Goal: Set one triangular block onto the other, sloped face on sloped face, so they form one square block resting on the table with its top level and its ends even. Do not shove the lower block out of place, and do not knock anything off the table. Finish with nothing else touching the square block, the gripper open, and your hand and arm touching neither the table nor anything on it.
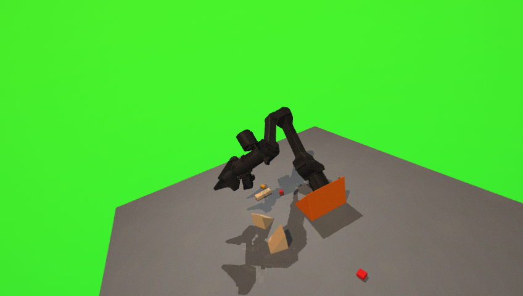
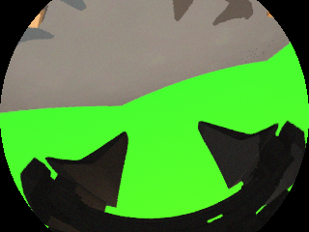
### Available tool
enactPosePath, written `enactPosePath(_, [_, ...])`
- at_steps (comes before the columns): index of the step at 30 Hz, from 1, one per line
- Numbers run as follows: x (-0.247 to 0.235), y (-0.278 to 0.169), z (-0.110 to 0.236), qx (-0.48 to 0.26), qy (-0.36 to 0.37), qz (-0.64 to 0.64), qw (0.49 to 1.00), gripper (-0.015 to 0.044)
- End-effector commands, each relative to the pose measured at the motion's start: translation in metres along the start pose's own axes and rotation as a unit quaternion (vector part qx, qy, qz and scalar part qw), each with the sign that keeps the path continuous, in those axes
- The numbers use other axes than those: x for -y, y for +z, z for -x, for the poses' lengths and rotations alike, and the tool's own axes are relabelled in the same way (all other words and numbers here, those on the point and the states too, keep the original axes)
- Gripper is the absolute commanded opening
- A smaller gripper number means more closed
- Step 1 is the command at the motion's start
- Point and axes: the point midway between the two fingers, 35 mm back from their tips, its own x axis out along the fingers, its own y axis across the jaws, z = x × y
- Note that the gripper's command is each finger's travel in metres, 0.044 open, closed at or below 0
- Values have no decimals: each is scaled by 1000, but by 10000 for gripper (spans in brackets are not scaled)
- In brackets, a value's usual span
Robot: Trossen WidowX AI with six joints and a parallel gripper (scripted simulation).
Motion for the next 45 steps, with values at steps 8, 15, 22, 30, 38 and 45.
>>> enactPosePath(8, [101,35,2,55,-177,431,883,440])
enactPosePath(15, [142,69,20,61,-287,641,710,440])
enactPosePath(22, [162,103,47,51,-384,784,486,440])
enactPosePath(30, [160,137,85,25,-487,858,159,440])
enactPosePath(38, [143,147,115,2,-548,831,-98,440])
enactPosePath(45, [143,148,116,2,-549,829,-103,440])
